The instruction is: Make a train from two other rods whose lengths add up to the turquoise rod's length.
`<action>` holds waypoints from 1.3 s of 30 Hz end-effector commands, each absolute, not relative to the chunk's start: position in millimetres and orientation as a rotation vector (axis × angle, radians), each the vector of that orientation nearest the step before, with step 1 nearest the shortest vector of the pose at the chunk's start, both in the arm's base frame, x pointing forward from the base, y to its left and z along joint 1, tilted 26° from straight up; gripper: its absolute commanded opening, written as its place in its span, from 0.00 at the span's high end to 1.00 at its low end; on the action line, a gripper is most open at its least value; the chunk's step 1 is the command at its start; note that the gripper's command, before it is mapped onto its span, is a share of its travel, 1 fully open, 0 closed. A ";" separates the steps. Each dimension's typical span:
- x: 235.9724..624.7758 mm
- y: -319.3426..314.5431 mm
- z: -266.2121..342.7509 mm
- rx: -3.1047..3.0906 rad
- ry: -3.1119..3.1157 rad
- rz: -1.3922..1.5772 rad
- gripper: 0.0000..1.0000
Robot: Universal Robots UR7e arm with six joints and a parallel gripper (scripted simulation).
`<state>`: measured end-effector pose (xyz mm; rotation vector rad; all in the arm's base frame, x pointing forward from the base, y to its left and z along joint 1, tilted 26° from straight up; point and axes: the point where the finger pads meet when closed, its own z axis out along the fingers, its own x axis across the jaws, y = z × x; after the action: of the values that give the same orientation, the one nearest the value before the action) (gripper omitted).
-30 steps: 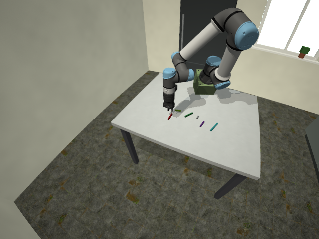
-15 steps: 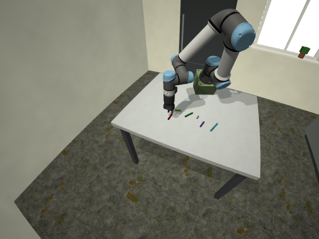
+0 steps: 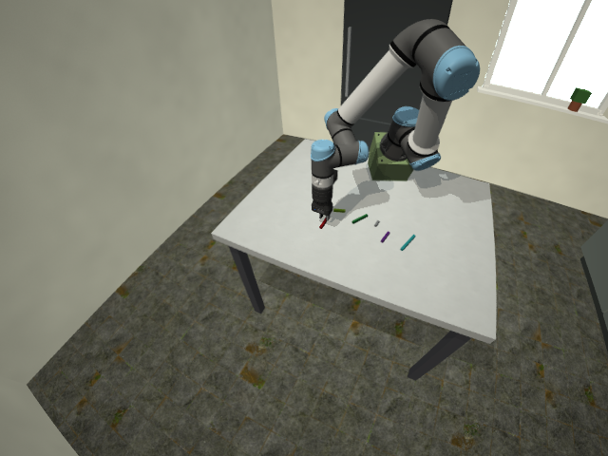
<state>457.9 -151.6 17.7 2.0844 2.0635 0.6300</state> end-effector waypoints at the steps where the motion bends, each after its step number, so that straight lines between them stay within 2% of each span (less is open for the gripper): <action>1: 460.2 -151.1 13.7 2.083 2.062 0.630 0.46; 39: 462.3 -150.1 9.0 2.083 2.062 0.630 0.46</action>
<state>462.1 -149.8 8.6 2.0843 2.0631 0.6298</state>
